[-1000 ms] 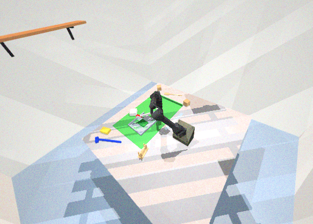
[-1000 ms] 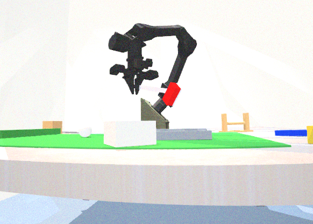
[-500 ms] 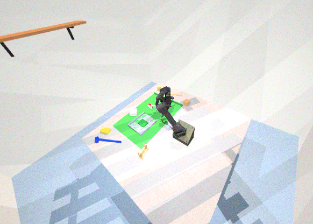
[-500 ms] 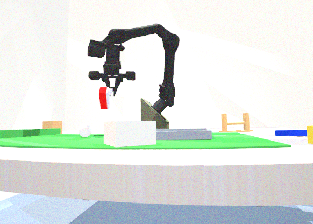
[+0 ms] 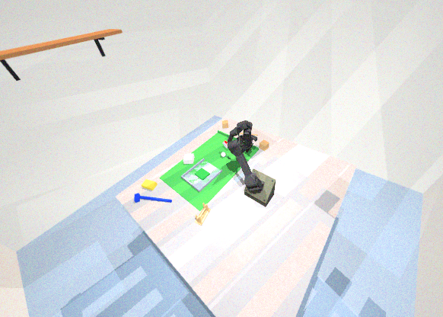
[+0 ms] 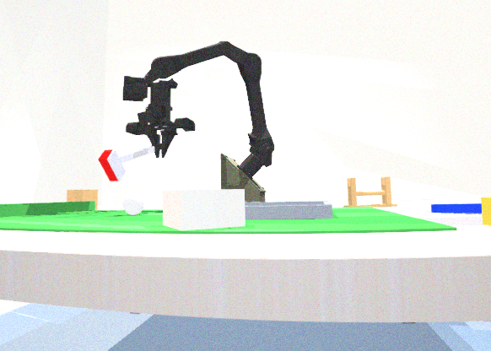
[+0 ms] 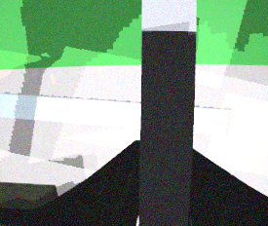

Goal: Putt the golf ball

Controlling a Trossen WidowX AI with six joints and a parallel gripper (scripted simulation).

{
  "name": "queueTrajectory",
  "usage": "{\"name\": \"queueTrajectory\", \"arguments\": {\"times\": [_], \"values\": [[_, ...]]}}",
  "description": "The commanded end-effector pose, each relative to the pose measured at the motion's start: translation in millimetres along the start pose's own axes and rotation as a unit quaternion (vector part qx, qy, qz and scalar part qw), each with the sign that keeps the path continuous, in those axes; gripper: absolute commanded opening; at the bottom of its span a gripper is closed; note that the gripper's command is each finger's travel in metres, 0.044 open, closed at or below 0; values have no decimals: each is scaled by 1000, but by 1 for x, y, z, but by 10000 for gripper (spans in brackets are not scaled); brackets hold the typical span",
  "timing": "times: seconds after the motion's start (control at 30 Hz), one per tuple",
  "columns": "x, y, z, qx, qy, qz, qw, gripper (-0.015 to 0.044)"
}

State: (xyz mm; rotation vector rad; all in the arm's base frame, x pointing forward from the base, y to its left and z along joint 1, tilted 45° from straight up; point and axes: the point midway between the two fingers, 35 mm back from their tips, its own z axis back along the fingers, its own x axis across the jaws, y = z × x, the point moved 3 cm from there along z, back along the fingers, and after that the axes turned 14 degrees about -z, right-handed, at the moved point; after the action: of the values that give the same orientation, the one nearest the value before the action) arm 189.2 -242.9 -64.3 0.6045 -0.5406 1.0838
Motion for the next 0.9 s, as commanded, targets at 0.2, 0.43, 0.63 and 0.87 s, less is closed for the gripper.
{"name": "queueTrajectory", "arguments": {"times": [0.2,0.43,0.63,0.87], "values": [[-3,-1,-34,-1,2,-4,1000,0],[-2,-1,-40,-1,2,-4,1000,0],[-3,-1,-49,-2,2,-4,1000,0],[-2,-1,-60,-2,2,-4,1000,0]]}}
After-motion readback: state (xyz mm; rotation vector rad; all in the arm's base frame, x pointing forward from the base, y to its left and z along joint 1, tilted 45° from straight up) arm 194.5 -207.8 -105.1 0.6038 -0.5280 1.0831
